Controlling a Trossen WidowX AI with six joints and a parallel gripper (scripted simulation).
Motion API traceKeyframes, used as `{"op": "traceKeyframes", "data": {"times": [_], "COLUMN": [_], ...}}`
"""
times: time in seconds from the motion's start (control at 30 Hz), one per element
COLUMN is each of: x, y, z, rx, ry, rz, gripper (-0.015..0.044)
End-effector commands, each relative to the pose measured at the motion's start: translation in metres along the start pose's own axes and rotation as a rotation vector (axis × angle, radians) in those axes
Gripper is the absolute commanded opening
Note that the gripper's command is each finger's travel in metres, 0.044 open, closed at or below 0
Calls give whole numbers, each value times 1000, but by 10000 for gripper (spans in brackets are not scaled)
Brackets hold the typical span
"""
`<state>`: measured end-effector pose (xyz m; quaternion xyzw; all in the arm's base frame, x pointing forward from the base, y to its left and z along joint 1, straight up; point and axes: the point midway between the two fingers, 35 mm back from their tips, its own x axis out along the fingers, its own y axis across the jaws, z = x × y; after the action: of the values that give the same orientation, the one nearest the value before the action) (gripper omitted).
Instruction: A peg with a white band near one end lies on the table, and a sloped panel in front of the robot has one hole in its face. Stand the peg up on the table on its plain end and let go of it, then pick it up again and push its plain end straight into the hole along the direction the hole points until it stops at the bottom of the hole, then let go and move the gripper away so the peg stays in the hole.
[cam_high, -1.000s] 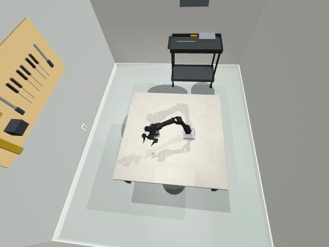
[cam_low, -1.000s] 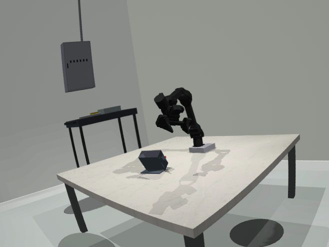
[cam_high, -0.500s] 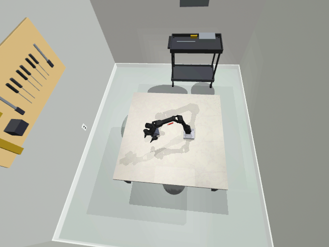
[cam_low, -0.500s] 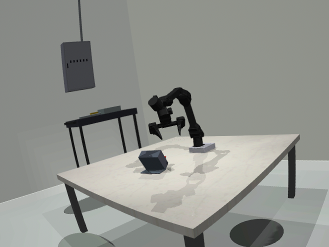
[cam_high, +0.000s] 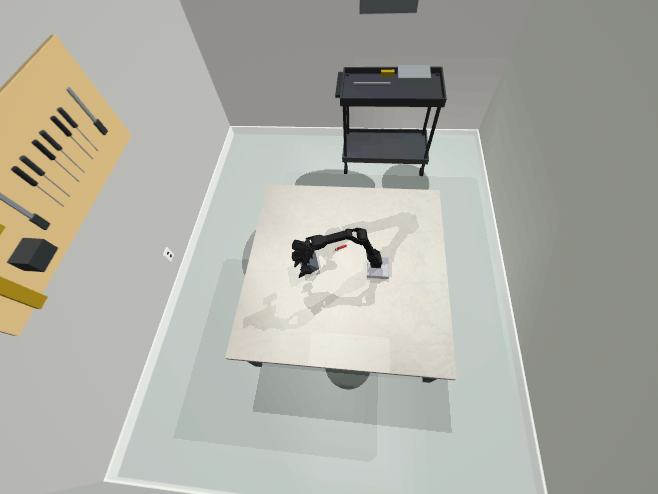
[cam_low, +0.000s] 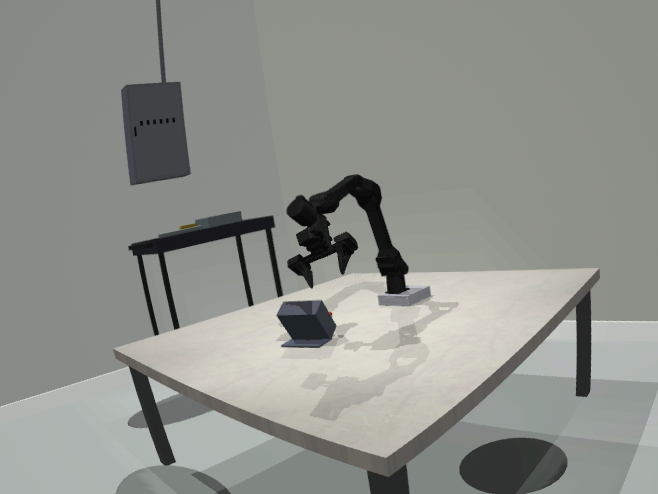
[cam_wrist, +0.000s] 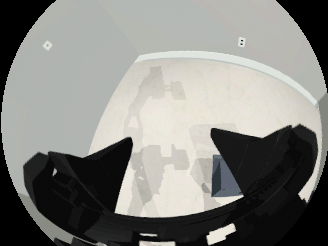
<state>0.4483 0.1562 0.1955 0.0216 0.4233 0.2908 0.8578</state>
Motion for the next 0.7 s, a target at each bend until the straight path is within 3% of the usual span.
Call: {"op": "traceKeyframes", "data": {"times": [0.0,0.33,0.67], "x": [-7,-38,-46], "y": [-12,-55,-80], "z": [-6,-7,-30], "rx": [122,359,633], "ry": [11,-49,-30], "rz": [-40,-160,-239], "gripper": [440,440,440]}}
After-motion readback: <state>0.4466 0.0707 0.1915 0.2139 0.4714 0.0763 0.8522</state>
